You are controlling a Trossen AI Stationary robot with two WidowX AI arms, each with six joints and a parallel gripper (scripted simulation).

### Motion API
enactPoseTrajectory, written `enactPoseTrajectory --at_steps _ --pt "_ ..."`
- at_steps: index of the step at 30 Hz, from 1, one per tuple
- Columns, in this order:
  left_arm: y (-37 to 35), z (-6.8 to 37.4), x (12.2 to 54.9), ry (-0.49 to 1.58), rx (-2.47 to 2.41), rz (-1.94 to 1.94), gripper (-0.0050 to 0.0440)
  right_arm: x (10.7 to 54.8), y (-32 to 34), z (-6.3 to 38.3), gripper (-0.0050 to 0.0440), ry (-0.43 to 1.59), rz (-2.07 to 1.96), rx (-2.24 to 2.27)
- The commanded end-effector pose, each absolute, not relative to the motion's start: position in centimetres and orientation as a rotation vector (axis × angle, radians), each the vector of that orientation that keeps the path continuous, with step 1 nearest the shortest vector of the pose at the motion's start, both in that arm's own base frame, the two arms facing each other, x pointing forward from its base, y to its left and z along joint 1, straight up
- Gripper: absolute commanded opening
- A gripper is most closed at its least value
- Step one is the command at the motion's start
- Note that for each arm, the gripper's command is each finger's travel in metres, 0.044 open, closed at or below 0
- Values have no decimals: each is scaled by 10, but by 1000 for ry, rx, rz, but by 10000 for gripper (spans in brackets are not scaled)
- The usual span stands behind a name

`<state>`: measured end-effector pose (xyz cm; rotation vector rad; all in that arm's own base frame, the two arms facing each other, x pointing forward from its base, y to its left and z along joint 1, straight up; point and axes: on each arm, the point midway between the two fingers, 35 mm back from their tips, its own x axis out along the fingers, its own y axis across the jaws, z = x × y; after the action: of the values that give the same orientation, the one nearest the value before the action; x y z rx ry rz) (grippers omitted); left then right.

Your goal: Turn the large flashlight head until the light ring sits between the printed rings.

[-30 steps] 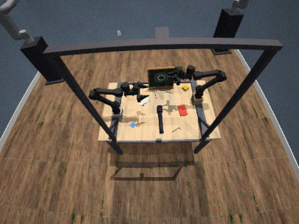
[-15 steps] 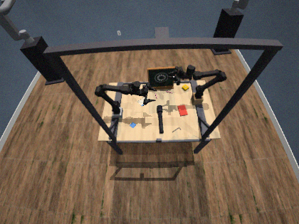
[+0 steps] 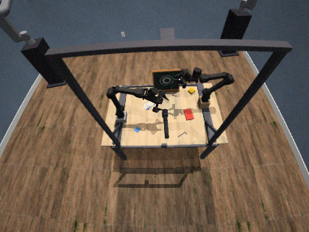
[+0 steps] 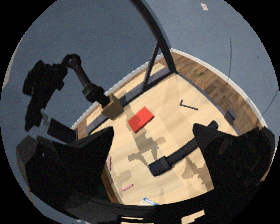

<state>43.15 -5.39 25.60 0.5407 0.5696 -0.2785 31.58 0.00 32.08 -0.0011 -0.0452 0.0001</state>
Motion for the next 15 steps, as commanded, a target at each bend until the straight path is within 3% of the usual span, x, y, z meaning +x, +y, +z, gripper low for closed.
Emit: enactPoseTrajectory --at_steps 1,15 --pt "-66 247 445 636 627 -350 440 315 -1 328 168 -61 -4 -6" --pt "-97 191 468 865 861 -597 440 315 -1 328 168 -61 -4 -6"
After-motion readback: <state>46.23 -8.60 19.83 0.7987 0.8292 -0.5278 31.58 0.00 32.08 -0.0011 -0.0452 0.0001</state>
